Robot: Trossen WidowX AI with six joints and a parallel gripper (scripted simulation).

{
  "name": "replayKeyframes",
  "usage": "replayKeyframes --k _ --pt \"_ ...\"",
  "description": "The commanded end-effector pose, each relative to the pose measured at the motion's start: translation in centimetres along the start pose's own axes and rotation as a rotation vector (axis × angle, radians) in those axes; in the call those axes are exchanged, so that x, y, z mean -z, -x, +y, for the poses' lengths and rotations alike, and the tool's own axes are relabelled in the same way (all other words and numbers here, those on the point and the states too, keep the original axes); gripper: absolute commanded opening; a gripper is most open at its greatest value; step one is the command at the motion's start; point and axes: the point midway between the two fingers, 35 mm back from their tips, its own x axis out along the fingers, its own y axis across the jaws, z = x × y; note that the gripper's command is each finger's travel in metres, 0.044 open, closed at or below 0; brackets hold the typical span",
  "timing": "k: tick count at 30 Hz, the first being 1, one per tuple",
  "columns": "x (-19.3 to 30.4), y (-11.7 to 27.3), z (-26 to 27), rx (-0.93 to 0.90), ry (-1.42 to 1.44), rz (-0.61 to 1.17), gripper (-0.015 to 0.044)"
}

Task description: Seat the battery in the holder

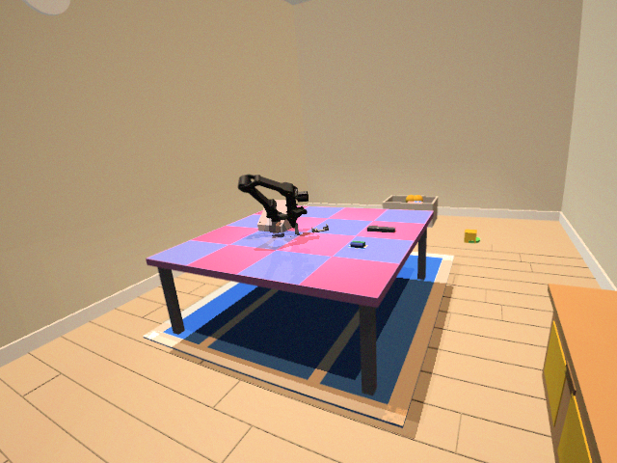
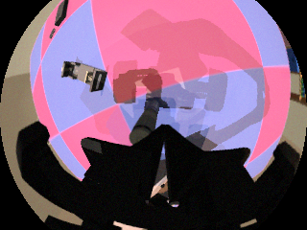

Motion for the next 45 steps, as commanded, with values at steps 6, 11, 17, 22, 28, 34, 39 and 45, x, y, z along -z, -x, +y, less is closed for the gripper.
replayKeyframes --k 6,11,17,22,28,34,39,45 --pt "-0.1 0.1 1.7 -0.005 -0.005 0.001 0.0000" --pt "-0.1 0.0 2.5 -0.005 -0.006 0.001 0.0000" --pt "0.0 0.0 3.5 -0.004 -0.006 0.001 0.0000" --pt "0.1 0.0 4.3 -0.003 -0.006 0.001 0.0000" --pt "0.2 0.0 4.8 -0.002 -0.007 0.000 0.0000" --pt "0.1 1.0 4.7 -0.003 -0.001 -0.001 0.0000" --pt "-0.1 4.6 5.0 -0.008 -0.002 0.002 0.0000" --pt "0.2 8.0 4.8 -0.004 -0.006 0.002 0.0000"
